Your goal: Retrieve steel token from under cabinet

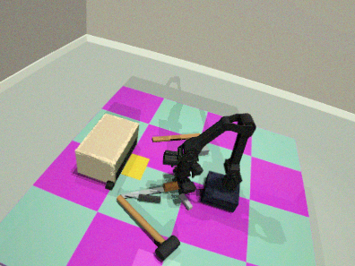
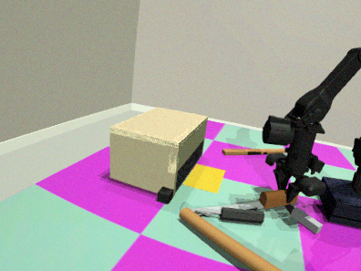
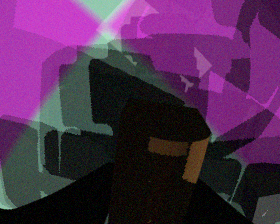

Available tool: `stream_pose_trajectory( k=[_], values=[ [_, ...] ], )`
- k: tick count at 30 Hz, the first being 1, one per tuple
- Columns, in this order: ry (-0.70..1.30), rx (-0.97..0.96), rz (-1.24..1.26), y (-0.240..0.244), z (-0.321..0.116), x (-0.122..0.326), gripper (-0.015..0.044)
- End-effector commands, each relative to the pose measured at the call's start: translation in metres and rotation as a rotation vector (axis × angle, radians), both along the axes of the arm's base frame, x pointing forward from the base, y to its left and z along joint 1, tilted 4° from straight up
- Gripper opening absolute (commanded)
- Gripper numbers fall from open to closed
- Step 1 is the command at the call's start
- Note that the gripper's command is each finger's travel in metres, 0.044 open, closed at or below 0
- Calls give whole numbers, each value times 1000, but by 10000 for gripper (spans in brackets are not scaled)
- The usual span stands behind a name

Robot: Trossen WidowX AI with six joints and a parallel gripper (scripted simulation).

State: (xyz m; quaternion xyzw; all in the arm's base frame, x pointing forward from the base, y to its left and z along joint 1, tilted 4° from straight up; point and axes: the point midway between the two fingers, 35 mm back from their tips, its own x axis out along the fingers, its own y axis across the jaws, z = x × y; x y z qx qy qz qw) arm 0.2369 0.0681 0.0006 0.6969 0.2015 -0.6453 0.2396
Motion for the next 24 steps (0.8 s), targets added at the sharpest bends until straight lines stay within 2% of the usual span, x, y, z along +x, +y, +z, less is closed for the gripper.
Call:
stream_pose_trajectory(
  k=[1,24],
  values=[
    [2,4,53,3,0,-1,0],
    [7,-12,238,3,0,-1,0]
  ],
)
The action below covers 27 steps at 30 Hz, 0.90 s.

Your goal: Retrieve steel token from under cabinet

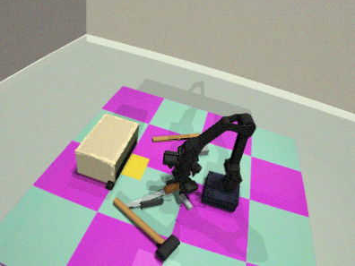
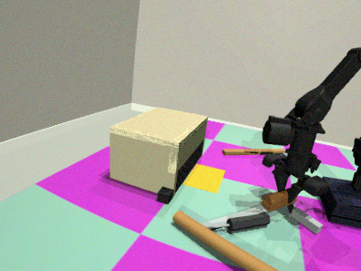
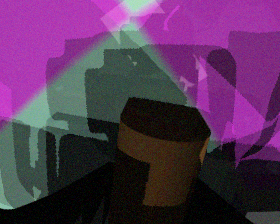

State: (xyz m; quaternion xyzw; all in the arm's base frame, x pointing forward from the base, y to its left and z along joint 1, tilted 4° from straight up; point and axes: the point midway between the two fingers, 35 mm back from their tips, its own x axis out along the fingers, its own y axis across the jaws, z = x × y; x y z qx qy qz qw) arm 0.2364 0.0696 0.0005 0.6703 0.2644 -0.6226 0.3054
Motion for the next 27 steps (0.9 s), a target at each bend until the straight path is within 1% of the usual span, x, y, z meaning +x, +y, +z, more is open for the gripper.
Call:
stream_pose_trajectory(
  k=[1,7,27],
  values=[
    [1,1,52,2,0,0,0],
    [2,1,56,2,0,0,0],
    [-1,13,-73,8,0,-1,0]
  ],
)
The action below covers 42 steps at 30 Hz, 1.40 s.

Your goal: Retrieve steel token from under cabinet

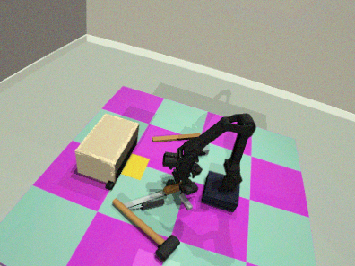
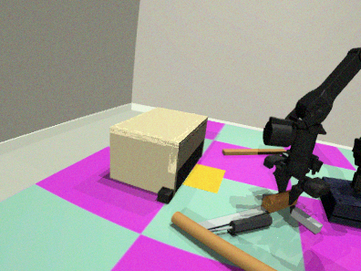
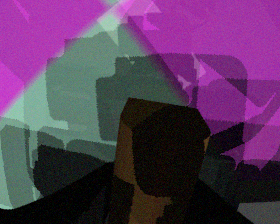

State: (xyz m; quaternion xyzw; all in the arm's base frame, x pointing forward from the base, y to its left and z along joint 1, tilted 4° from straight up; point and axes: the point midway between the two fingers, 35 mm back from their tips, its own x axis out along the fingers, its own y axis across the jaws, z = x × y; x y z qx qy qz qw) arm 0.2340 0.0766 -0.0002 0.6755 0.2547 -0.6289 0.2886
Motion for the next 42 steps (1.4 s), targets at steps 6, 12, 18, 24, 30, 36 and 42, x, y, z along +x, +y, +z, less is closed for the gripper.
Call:
stream_pose_trajectory(
  k=[6,12,18,24,30,36,42],
  values=[
    [-6,7,-72,3,1,1,0],
    [-6,13,-111,6,1,1,0],
    [-5,19,-149,9,1,1,0],
    [-4,25,-177,12,1,0,0],
    [-4,22,-143,12,1,0,0],
    [-3,18,-94,12,1,0,0],
    [-2,15,-46,12,1,0,0]
  ],
)
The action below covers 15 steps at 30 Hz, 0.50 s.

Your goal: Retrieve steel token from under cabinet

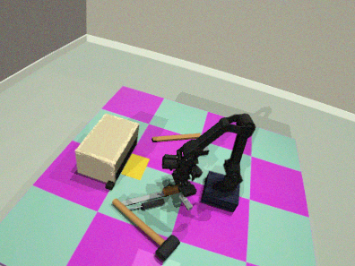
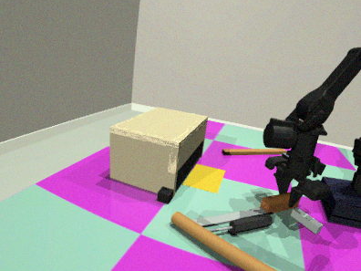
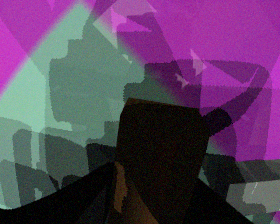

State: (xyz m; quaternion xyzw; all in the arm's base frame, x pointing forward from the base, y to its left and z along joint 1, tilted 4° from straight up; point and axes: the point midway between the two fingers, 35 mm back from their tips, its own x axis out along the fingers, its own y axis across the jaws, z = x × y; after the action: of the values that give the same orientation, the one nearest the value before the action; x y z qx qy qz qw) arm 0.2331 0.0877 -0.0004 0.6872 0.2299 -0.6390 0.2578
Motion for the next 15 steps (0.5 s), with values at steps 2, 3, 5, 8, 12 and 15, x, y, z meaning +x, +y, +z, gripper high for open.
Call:
stream_pose_trajectory(
  k=[2,3,5,8,12,15],
  values=[
    [-3,1,54,1,1,1,0],
    [-3,0,63,1,1,1,0],
    [-3,-1,79,1,1,1,0],
    [-2,-3,103,2,1,1,0],
    [-2,-6,135,2,1,1,0],
    [-2,-8,159,2,1,1,0]
  ],
)
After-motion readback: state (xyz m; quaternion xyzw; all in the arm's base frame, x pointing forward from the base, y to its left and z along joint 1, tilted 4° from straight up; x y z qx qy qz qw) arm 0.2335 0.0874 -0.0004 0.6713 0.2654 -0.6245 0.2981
